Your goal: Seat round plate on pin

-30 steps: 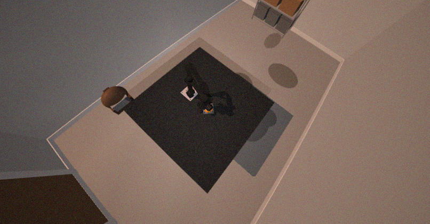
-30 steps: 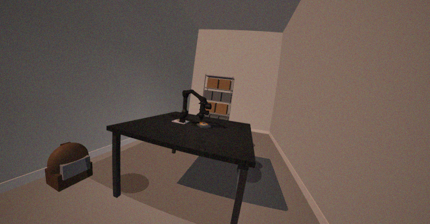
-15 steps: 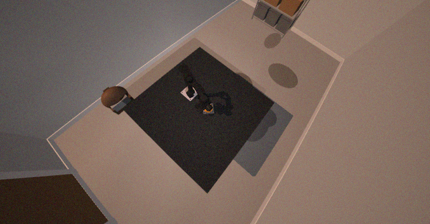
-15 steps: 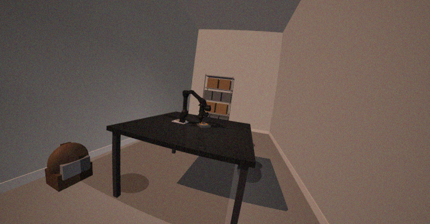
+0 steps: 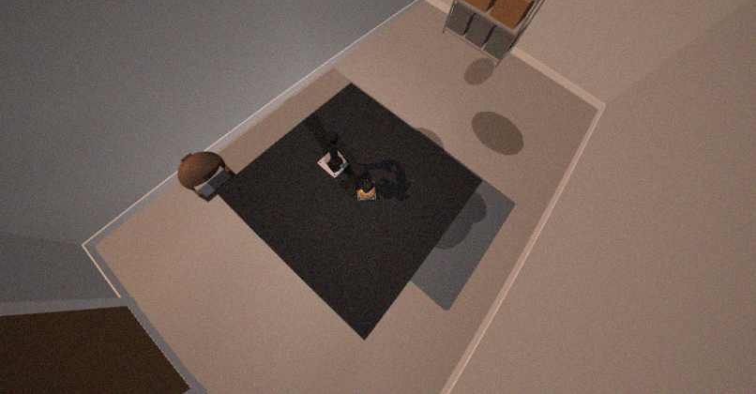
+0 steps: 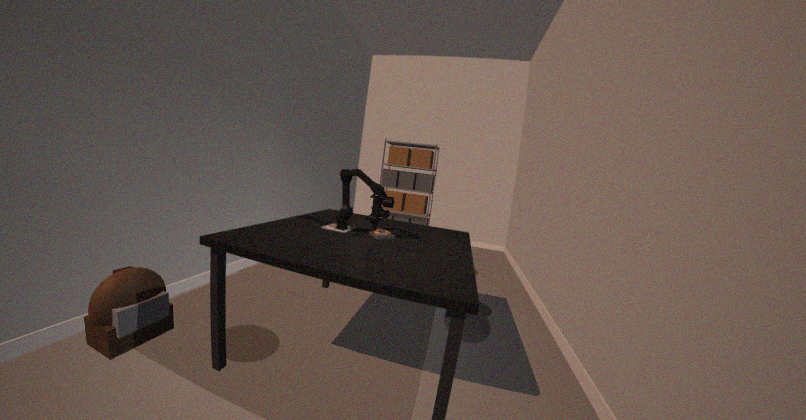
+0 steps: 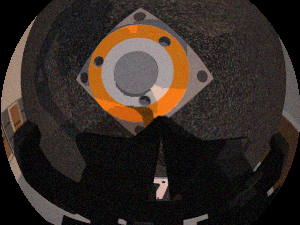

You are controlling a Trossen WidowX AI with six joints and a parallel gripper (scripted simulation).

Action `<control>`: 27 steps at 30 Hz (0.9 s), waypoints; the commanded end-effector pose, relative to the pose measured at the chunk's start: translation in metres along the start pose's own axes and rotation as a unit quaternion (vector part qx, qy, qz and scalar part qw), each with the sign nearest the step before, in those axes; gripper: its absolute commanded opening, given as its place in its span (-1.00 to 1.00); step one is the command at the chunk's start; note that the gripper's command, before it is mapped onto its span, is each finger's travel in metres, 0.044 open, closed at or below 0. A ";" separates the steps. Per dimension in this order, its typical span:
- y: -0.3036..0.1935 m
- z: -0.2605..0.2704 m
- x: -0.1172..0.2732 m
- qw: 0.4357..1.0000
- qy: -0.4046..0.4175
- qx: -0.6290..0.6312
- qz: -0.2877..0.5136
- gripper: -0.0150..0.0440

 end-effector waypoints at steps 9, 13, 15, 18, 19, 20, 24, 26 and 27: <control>-0.009 0.013 -0.001 1.000 0.002 0.000 0.004 -0.49; -0.011 0.017 0.000 1.000 0.002 0.000 0.004 -0.49; -0.011 0.019 0.000 1.000 0.003 0.000 0.004 -0.49; -0.011 0.023 0.000 1.000 0.003 0.000 0.004 -0.49; -0.012 0.024 0.000 1.000 0.003 0.000 0.004 -0.49; -0.012 0.026 0.000 1.000 0.003 0.000 0.004 -0.49; -0.012 0.030 0.001 1.000 0.003 0.000 0.004 -0.49; -0.012 0.033 0.001 1.000 0.003 0.000 0.004 -0.49; -0.011 0.034 0.001 1.000 0.003 0.000 0.004 -0.49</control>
Point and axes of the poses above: the point midway between the two fingers, 35 mm back from their tips, its own x axis back along the fingers, its own z axis across the jaws, y = z × x, the point moved 3 cm from there along x, back along the fingers, and after that the axes turned 8 degrees about -x, right-handed, at the moved point
